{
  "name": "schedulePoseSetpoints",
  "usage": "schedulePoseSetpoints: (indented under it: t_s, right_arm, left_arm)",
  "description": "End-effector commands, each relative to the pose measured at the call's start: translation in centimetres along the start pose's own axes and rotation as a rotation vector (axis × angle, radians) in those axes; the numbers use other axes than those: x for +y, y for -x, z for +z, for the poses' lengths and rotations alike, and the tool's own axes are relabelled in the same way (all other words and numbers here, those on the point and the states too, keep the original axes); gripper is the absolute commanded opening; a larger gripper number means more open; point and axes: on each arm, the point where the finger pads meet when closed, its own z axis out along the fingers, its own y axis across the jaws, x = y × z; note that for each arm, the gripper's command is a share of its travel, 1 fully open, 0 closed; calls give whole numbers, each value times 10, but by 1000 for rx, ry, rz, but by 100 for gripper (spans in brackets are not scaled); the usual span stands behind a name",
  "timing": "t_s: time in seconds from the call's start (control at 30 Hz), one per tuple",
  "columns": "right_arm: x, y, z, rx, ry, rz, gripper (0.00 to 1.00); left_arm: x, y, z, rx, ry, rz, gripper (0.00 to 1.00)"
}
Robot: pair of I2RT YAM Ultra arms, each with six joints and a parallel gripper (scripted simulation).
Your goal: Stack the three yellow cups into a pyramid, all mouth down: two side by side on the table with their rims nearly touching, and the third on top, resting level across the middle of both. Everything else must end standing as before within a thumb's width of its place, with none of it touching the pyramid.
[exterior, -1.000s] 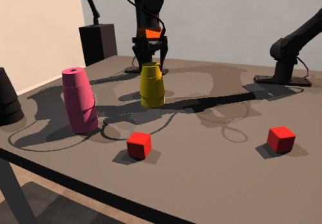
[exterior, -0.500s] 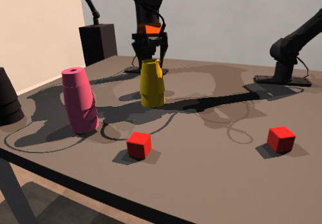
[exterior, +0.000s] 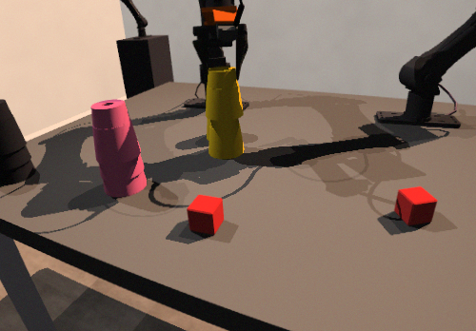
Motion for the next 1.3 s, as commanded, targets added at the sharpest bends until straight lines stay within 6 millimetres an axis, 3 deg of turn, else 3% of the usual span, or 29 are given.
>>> schedulePoseSetpoints:
  t_s: [0.0, 0.33, 0.47, 0.67, 0.93, 1.27]
  right_arm:
    - [-2, -1, -12, 19, -15, 5, 0]
    - [-1, 8, -36, 22, -15, 5, 0]
    - [-2, 4, -40, 46, -20, 3, 0]
    - [0, 15, -45, 10, -12, 5, 0]
    - [-10, -25, -56, 31, -17, 3, 0]
    - [-11, -32, -59, 3, 0, -2, 0]
  left_arm:
    - [-2, 7, -6, -39, -8, -6, 100]
    - [-2, 7, -6, -39, -8, -6, 100]
    - [-2, 7, -6, -39, -8, -6, 100]
    - [-2, 7, -6, -39, -8, -6, 100]
    - [-2, 7, -6, -39, -8, -6, 100]
    - [-2, 7, -6, -39, -8, -6, 100]
